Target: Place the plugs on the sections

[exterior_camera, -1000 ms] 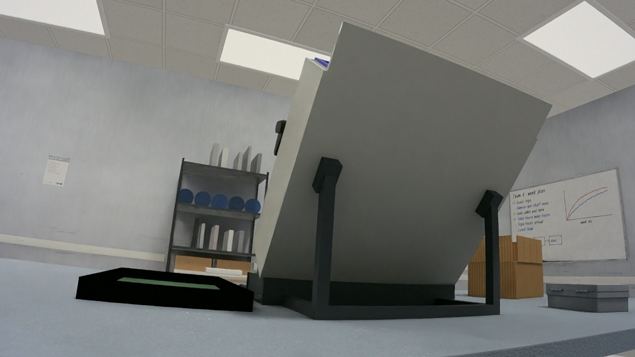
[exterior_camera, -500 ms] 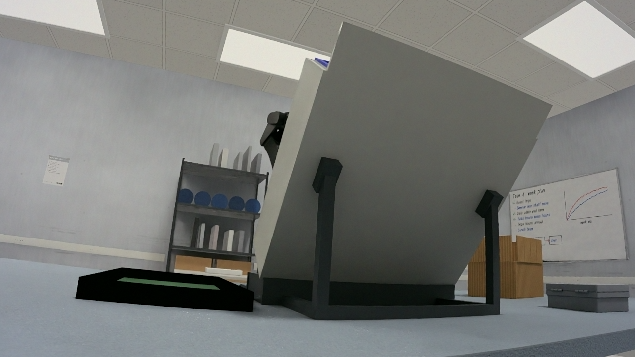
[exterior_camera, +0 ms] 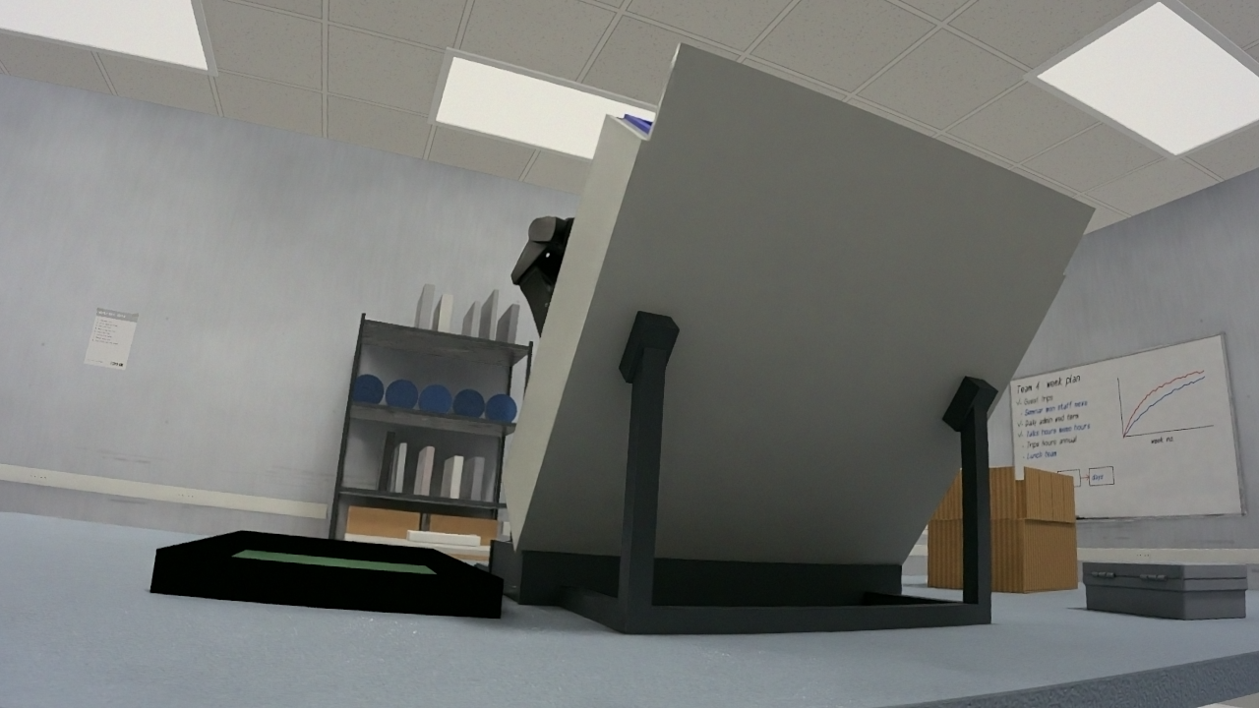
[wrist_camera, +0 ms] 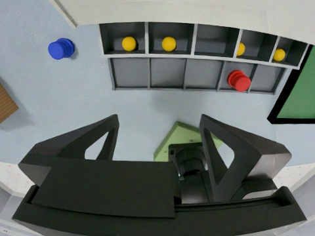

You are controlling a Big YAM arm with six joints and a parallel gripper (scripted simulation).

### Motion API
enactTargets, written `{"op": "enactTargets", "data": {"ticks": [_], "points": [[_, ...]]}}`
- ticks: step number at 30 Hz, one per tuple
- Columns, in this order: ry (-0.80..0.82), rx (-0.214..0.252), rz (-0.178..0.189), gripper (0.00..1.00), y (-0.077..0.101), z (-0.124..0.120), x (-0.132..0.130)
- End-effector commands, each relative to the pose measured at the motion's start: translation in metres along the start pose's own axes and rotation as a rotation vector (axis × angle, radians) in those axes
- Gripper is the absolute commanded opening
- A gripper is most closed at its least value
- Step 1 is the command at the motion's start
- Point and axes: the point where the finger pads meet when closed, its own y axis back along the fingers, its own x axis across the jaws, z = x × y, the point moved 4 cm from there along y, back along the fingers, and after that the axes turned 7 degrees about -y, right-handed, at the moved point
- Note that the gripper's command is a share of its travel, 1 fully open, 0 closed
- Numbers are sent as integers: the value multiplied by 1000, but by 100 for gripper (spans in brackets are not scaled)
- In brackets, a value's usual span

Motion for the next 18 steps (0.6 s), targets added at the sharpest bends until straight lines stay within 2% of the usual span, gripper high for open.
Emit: {"op": "enactTargets", "data": {"ticks": [1, 11, 18], "points": [[-15, -50, 23, 87, 21, 16, 9], [-16, -50, 25, 87, 22, 16, 9], [-15, -46, 23, 87, 0, 19, 73]]}}
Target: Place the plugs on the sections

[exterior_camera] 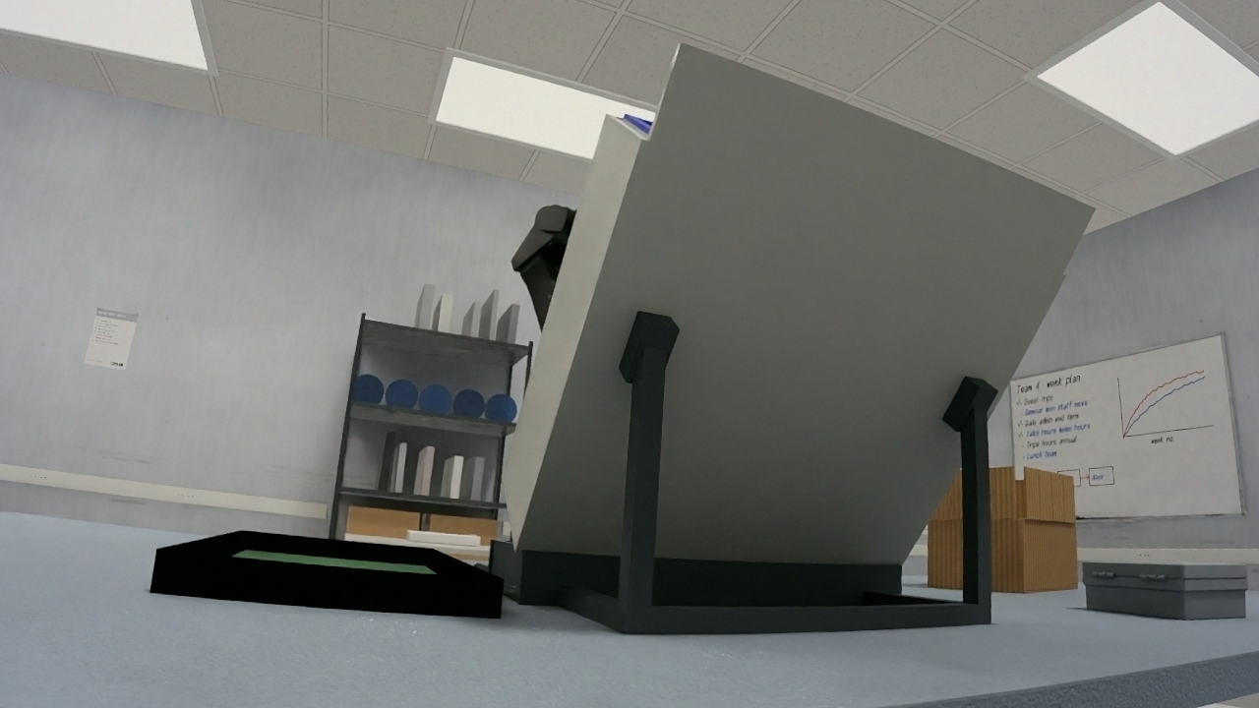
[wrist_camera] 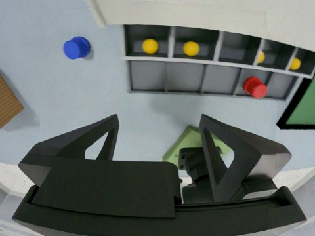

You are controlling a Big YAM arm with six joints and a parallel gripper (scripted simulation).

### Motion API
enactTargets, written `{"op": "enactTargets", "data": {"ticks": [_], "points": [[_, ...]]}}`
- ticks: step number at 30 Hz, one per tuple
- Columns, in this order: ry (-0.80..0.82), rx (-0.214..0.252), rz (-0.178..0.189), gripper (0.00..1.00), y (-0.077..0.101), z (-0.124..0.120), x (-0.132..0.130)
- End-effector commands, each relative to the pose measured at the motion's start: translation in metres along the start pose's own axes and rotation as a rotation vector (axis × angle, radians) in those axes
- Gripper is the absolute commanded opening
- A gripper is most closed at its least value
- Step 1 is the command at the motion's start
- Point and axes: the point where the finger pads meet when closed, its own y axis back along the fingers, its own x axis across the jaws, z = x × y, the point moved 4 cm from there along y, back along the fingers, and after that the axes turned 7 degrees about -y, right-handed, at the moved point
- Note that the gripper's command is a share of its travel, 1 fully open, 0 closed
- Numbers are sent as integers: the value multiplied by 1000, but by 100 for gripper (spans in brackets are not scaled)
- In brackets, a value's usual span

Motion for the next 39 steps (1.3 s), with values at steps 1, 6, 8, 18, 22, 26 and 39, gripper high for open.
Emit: {"op": "enactTargets", "data": {"ticks": [1, 6, 8, 18, 22, 26, 39], "points": [[-42, -43, 23, 87, 7, 22, 42], [-42, -39, 21, 87, -8, 25, 87], [-41, -38, 20, 87, -14, 27, 106], [-42, -42, 26, 87, -19, 30, 129], [-42, -43, 29, 87, -21, 32, 140], [-42, -45, 31, 87, -23, 33, 149], [-30, -24, 11, 87, -24, 34, 151]]}}
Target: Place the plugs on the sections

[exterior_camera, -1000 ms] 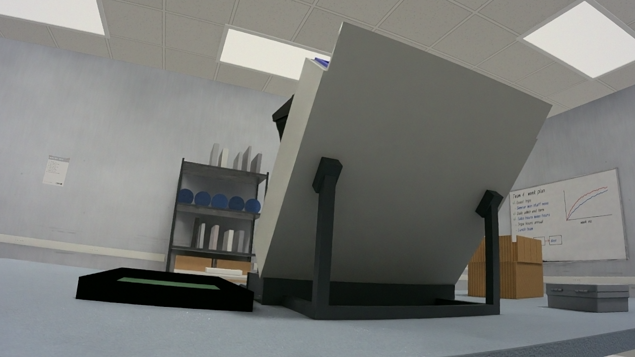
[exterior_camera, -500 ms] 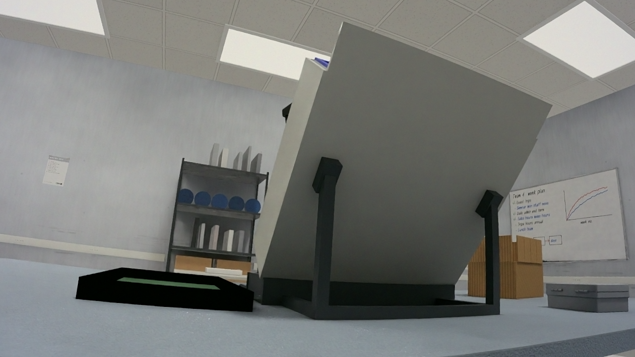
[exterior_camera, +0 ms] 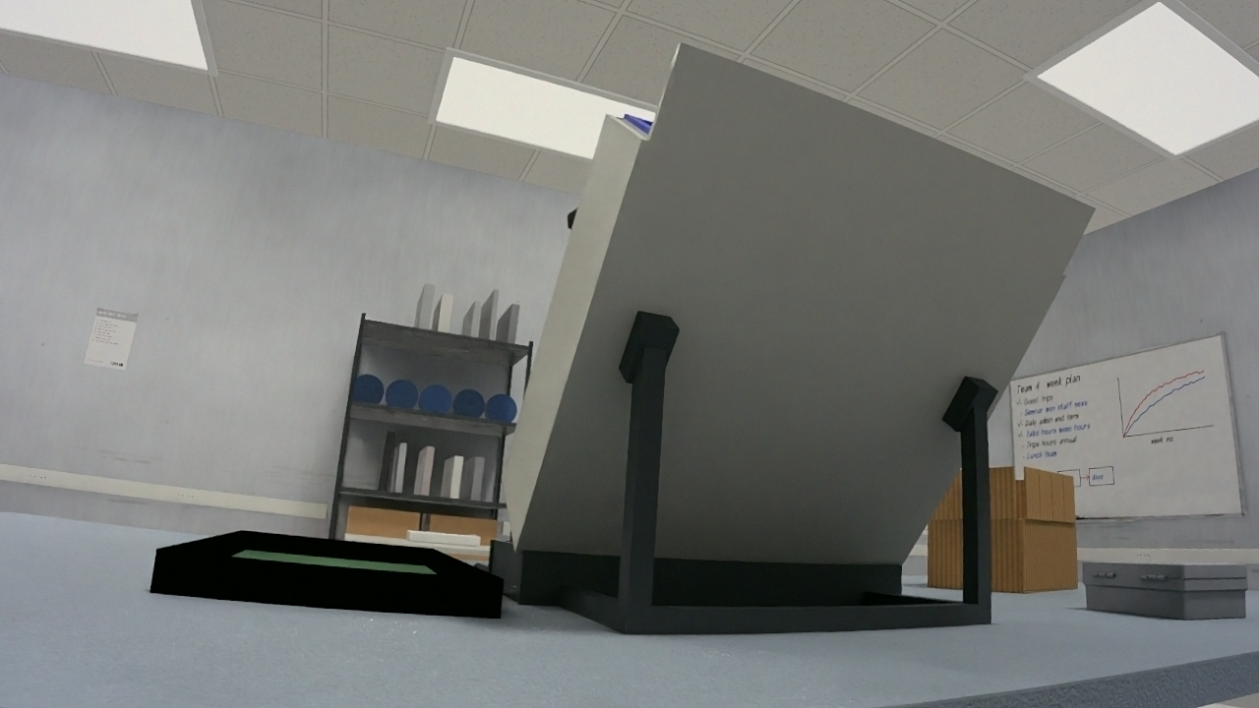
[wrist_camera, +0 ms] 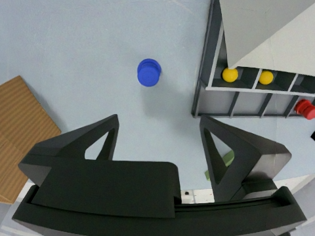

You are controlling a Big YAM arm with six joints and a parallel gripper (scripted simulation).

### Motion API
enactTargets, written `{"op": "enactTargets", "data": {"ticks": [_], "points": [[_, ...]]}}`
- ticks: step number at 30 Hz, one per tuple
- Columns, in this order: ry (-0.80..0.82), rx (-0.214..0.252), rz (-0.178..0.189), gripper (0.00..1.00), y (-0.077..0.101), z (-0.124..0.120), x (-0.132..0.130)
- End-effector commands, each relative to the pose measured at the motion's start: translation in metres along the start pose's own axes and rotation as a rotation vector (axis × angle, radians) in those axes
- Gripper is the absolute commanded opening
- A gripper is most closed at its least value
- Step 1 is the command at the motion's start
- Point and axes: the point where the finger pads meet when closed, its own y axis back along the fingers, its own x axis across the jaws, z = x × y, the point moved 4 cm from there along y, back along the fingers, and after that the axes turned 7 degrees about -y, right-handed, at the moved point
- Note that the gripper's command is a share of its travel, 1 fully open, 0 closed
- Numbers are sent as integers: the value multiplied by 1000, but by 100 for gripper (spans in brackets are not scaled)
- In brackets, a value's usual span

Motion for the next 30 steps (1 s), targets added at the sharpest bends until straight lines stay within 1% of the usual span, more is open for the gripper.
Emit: {"op": "enactTargets", "data": {"ticks": [1, 22, 30], "points": [[-1, -21, 24, 87, 16, 12, 17], [-1, -9, 10, 87, 16, 13, 18], [-10, -27, 30, 87, 16, 12, 17]]}}
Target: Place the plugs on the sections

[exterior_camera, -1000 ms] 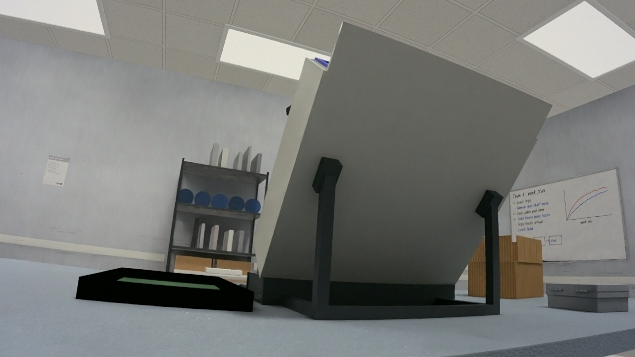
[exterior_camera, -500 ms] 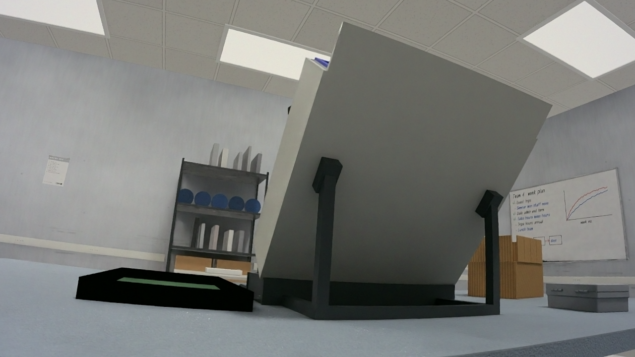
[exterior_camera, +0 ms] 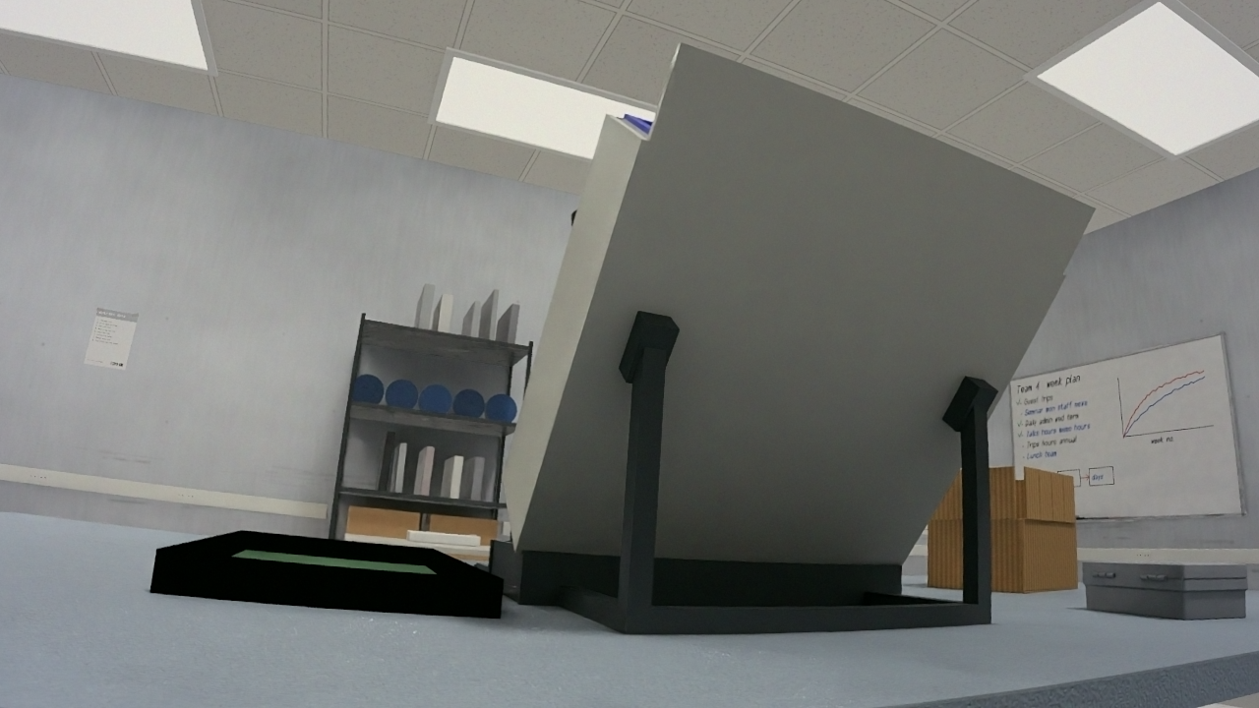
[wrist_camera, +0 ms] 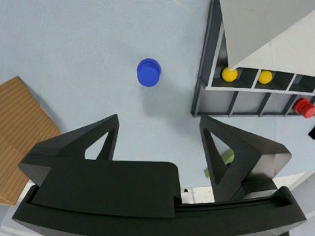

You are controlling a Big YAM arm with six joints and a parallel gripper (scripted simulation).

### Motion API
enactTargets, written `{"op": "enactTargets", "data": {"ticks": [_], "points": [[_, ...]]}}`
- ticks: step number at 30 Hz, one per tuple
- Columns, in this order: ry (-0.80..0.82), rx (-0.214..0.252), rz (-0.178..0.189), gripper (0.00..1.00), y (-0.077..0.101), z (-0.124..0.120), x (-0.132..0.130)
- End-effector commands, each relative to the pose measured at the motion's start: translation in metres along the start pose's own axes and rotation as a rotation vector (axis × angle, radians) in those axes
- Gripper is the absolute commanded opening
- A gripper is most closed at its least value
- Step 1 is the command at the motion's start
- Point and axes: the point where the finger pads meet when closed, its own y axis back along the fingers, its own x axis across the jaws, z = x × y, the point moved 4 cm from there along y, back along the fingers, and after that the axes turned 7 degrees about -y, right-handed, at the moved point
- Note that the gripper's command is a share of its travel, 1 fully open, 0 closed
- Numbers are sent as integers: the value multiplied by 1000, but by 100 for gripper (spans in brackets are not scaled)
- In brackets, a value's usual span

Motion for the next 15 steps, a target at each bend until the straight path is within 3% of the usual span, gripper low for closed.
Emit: {"op": "enactTargets", "data": {"ticks": [1, 7, 15], "points": [[-11, -42, 49, 87, 16, 10, 14], [-17, -56, 63, 87, 16, 10, 13], [-13, -45, 52, 87, 16, 10, 13]]}}
